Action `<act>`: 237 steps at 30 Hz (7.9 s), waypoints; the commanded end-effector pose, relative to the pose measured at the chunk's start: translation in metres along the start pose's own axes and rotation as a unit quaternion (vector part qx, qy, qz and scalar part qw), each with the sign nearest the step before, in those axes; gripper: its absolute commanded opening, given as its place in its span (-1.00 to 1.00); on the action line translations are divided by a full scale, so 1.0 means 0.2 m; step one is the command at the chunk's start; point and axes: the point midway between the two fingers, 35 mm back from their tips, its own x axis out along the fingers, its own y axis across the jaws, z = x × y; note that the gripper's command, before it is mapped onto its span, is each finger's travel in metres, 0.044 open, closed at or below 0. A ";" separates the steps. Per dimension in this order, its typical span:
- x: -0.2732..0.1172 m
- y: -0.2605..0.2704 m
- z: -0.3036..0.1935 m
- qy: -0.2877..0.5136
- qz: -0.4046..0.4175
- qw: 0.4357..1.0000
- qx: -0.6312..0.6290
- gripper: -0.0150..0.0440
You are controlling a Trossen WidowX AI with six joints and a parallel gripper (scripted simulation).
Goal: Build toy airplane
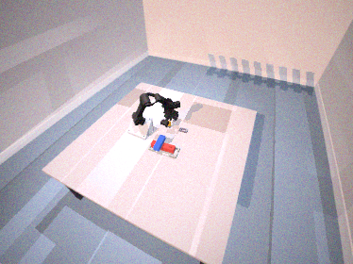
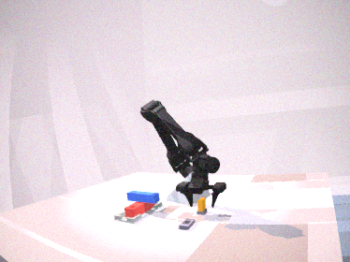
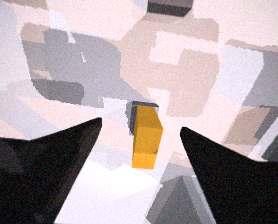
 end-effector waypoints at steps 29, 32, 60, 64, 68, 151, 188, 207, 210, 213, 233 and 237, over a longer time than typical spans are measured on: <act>-0.06 0.00 0.00 0.005 -0.001 1.000 0.000 -0.49; -0.09 0.01 0.00 0.007 0.000 1.000 0.001 -0.49; -0.50 0.02 0.01 0.004 0.001 1.000 -0.001 -0.49; -0.56 0.01 0.00 0.003 0.000 1.000 -0.003 -0.49; -0.63 0.00 0.00 0.001 0.000 1.000 -0.004 -0.49; -0.48 -0.88 0.58 -0.009 0.014 1.000 -0.020 -0.49; -0.40 -1.20 0.60 -0.001 -0.008 1.000 -0.020 -0.27; -0.40 -1.20 0.61 -0.001 -0.008 1.000 -0.019 -0.27; -0.37 -1.20 0.62 -0.001 -0.008 1.000 -0.019 -0.27; -0.35 -1.20 0.62 -0.001 -0.008 1.000 -0.019 -0.27; -0.20 -1.21 0.61 -0.001 -0.009 1.000 -0.019 -0.27; -0.20 -1.21 0.61 -0.001 -0.009 1.000 -0.019 -0.27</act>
